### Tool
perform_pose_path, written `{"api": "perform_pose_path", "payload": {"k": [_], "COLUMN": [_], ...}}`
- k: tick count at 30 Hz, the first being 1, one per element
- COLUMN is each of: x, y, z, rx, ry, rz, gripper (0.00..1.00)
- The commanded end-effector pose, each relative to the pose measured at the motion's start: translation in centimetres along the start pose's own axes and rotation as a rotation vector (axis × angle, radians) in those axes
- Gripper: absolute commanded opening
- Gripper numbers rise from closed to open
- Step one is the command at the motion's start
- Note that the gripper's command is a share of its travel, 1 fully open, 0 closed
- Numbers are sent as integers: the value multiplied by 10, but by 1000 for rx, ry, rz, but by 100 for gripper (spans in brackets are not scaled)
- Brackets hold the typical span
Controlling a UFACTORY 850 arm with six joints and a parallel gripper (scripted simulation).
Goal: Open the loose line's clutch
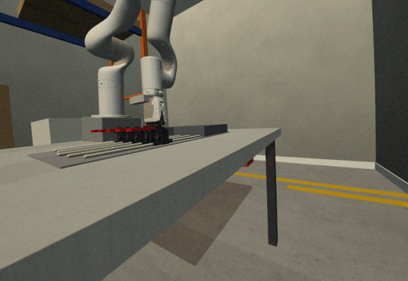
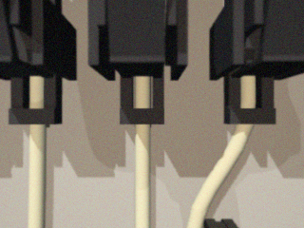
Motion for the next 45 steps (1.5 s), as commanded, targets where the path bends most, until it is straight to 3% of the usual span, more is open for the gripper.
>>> {"api": "perform_pose_path", "payload": {"k": [1,28,45], "x": [0,0,2], "y": [-1,-2,12], "z": [0,0,0], "rx": [1,1,1], "ry": [0,0,0], "rz": [0,0,0], "gripper": [0,0,0]}}
Point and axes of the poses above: the point where the finger pads meet when closed, its own z axis out along the fingers, its own y axis across the jaws, x = y × z, the point moved 6 cm from there along -z, back along the fingers, and after that the axes turned 11 degrees about z, right-handed, at the moved point
